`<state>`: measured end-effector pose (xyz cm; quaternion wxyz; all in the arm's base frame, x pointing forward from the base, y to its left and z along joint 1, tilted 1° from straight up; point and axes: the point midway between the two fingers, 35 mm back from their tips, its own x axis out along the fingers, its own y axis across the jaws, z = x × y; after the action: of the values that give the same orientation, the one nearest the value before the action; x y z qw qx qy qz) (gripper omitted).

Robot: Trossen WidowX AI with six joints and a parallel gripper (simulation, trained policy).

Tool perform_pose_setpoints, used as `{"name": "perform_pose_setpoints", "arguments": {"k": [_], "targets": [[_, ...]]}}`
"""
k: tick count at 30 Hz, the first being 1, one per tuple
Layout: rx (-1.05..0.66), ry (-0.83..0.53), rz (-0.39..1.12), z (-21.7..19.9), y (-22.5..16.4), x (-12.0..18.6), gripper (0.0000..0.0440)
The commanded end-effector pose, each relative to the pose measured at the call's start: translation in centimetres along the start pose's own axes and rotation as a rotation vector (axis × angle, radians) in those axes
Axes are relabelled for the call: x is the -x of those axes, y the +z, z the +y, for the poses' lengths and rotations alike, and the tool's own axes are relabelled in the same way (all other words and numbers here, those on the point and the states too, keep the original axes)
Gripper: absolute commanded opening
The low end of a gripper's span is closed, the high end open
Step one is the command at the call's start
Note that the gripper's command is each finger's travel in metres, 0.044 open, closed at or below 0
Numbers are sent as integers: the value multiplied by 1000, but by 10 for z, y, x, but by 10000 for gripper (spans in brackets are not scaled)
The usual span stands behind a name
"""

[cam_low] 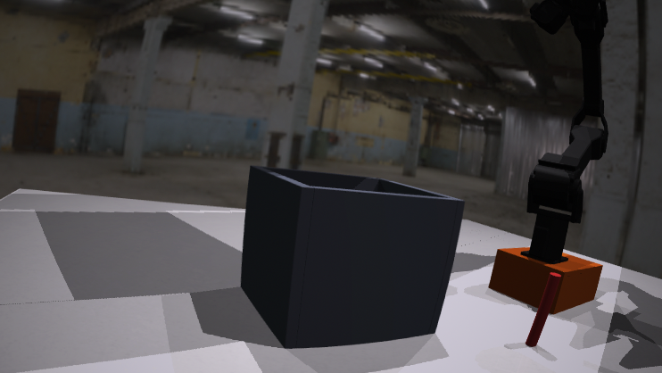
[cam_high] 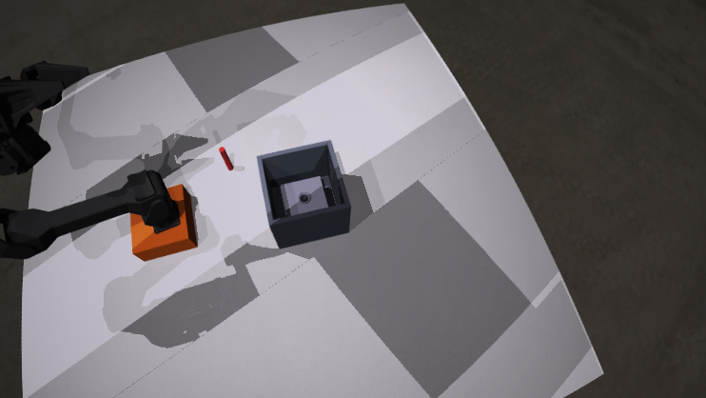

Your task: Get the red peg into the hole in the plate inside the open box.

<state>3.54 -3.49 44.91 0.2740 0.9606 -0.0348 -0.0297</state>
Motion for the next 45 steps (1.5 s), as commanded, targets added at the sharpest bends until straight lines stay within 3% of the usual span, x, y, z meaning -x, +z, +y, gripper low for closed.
{"name": "perform_pose_setpoints", "arguments": {"k": [1, 3, 26, 45], "targets": [[10, -11, -8, -2, 1, -2, 420], [31, -41, -25, -8, 2, -8, 440], [244, -359, -302, -86, 43, -120, 440], [346, -630, -443, -149, 88, -182, 440]]}}
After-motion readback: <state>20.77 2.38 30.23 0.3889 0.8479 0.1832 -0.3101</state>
